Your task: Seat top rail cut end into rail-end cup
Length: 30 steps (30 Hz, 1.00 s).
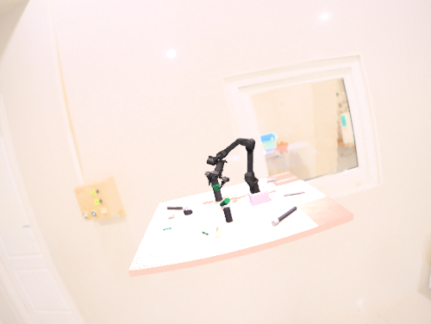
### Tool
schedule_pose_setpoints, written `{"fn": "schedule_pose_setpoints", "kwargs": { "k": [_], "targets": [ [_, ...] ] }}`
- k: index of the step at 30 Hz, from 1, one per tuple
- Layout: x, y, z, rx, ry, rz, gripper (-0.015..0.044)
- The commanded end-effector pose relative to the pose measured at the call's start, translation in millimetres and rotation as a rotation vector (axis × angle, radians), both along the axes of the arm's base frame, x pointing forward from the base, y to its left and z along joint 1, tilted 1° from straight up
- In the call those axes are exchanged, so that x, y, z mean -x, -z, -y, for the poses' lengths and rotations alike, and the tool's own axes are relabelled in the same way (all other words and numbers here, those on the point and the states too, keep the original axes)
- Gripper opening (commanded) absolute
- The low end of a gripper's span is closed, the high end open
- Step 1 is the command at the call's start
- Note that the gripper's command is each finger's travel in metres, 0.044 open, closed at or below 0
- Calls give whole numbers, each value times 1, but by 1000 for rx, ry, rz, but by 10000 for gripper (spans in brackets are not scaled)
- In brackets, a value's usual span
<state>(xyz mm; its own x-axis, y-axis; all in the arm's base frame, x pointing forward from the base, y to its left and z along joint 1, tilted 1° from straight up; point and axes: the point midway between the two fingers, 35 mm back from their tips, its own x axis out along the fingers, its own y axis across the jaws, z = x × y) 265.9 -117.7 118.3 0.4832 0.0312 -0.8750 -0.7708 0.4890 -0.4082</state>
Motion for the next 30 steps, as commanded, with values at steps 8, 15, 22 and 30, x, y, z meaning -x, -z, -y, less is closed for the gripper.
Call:
{"fn": "schedule_pose_setpoints", "kwargs": {
  "k": [8, 15, 22, 30],
  "targets": [
    [22, -61, -66, -410, 872, 39, 440],
    [31, -70, -77, -532, 1080, 56, 440],
    [31, -70, -77, -532, 1080, 56, 440],
    [31, -70, -77, -532, 1080, 56, 440]
  ]
}}
